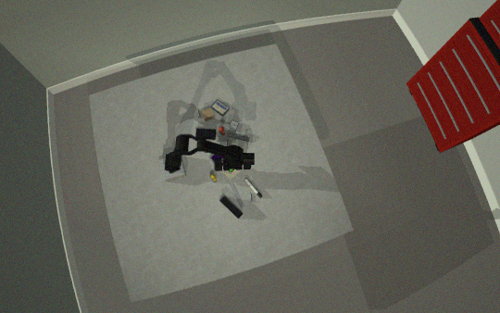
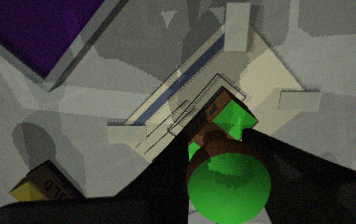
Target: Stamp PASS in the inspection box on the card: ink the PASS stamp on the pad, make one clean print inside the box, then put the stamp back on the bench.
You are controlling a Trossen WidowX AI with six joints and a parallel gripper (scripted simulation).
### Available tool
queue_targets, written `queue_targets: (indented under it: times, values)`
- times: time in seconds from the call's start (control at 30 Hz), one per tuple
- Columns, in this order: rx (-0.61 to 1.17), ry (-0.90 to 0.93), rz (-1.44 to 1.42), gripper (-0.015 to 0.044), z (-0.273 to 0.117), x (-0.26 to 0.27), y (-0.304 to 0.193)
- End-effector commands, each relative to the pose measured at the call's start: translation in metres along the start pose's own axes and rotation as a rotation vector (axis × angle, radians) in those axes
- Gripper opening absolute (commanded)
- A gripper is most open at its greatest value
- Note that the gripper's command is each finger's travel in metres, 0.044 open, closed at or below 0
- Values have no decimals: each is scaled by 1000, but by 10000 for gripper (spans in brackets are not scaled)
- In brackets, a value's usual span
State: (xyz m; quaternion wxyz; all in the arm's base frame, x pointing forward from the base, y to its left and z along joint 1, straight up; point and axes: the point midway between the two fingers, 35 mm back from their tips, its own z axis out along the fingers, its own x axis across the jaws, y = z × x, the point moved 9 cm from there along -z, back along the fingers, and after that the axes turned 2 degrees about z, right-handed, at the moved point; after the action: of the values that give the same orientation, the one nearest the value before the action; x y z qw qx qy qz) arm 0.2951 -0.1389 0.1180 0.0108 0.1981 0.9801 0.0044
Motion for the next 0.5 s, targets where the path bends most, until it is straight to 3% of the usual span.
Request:
queue_targets:
  times: [0.0, 0.47]
  values:
    - [-4, 2, -6, 0, 4, 1, 0]
    - [-4, 1, -6, 0, 7, 1, 0]
